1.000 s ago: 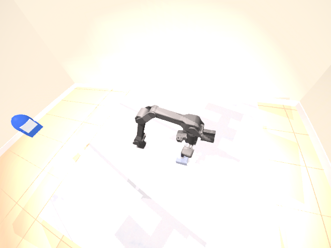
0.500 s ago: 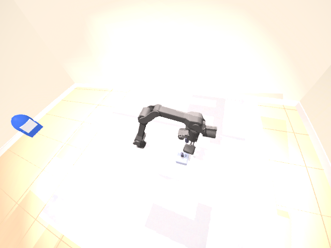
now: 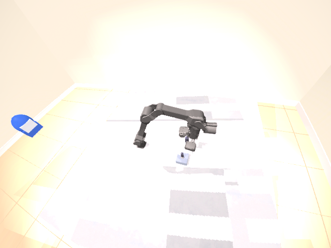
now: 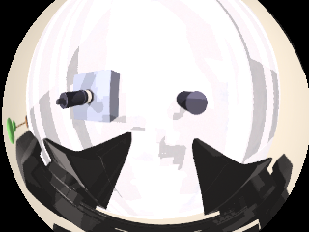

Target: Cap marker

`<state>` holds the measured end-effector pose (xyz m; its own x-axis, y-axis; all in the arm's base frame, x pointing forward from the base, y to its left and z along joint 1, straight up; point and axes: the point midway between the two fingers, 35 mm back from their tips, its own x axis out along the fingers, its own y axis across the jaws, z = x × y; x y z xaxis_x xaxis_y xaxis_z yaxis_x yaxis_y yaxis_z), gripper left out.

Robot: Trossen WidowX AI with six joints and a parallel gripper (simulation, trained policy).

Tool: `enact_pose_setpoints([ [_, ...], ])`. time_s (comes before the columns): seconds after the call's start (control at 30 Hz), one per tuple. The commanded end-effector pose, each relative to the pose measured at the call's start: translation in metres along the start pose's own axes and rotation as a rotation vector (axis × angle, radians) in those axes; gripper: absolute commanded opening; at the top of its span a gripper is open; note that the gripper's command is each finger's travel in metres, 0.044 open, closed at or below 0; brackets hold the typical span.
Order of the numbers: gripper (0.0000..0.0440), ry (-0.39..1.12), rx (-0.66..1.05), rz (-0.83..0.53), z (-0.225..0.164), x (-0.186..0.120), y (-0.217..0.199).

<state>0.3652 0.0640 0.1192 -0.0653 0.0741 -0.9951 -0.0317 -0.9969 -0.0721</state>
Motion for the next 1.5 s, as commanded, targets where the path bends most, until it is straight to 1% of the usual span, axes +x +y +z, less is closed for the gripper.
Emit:
enact_pose_setpoints([
  [0.0, 0.0294, -0.022, -0.019, 0.022, 0.004, 0.009, -0.004],
  [0.5, 0.0279, -0.076, -0.132, 0.067, 0.021, 0.028, -0.024],
  [0.9, 0.0268, -0.119, -0.225, 0.091, 0.032, 0.054, -0.032],
  [1.0, 0.0258, -0.119, -0.249, 0.098, 0.034, 0.058, -0.033],
  [1.07, 0.0243, -0.117, -0.263, 0.103, 0.035, 0.060, -0.034],
  [1.13, 0.0217, -0.112, -0.275, 0.108, 0.035, 0.061, -0.034],
  [1.17, 0.0196, -0.107, -0.280, 0.110, 0.035, 0.061, -0.034],
  [1.37, 0.0039, -0.077, -0.299, 0.118, 0.036, 0.050, -0.035],
  [1.47, 0.0033, -0.047, -0.298, 0.120, 0.032, 0.040, -0.033],
])
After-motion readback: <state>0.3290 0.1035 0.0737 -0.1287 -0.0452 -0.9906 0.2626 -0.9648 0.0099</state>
